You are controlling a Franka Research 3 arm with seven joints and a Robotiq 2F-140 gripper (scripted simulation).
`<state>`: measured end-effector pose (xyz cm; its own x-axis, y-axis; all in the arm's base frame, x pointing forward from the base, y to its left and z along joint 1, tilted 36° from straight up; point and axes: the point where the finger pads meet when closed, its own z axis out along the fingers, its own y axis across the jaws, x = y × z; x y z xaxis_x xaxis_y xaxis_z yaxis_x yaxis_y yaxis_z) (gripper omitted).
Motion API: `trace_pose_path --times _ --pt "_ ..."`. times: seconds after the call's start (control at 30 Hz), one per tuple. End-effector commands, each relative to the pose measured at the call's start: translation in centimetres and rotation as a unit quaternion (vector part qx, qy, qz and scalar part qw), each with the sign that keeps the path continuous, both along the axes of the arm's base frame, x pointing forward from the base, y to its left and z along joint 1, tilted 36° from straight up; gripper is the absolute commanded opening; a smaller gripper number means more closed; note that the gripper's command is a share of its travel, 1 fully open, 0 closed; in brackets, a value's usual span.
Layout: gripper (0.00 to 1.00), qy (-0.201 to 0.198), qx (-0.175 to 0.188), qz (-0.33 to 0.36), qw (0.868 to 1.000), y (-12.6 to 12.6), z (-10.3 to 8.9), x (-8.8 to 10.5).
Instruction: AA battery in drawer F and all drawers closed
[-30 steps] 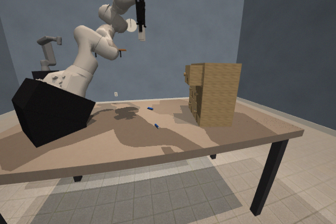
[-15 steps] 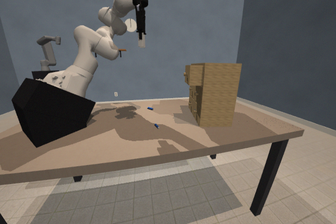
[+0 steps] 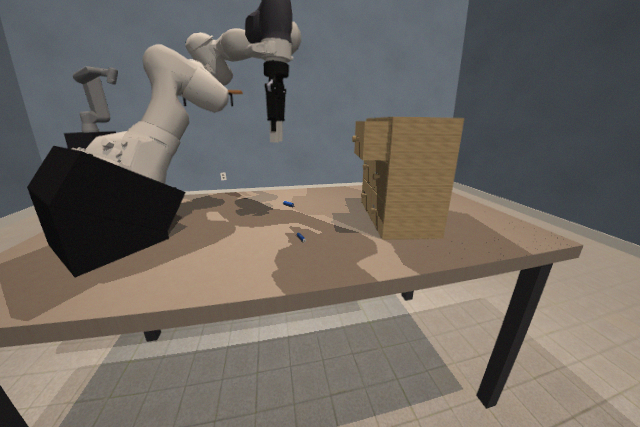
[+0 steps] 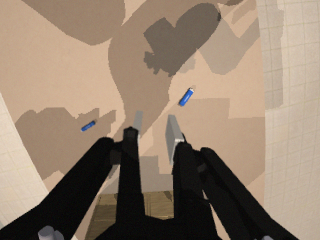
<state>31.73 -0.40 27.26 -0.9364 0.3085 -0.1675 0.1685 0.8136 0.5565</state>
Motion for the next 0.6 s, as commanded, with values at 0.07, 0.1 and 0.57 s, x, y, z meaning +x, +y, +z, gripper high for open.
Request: trace_pose_path --times 0.07,0.1,0.57 --pt "0.2 0.032 0.024 -0.1 0.994 3.4 -1.8 3.1" --pt "0.2 0.032 0.024 -0.1 0.994 3.4 -1.8 3.1" --pt "0.2 0.067 0.048 -0.159 0.984 11.1 -6.6 6.2"
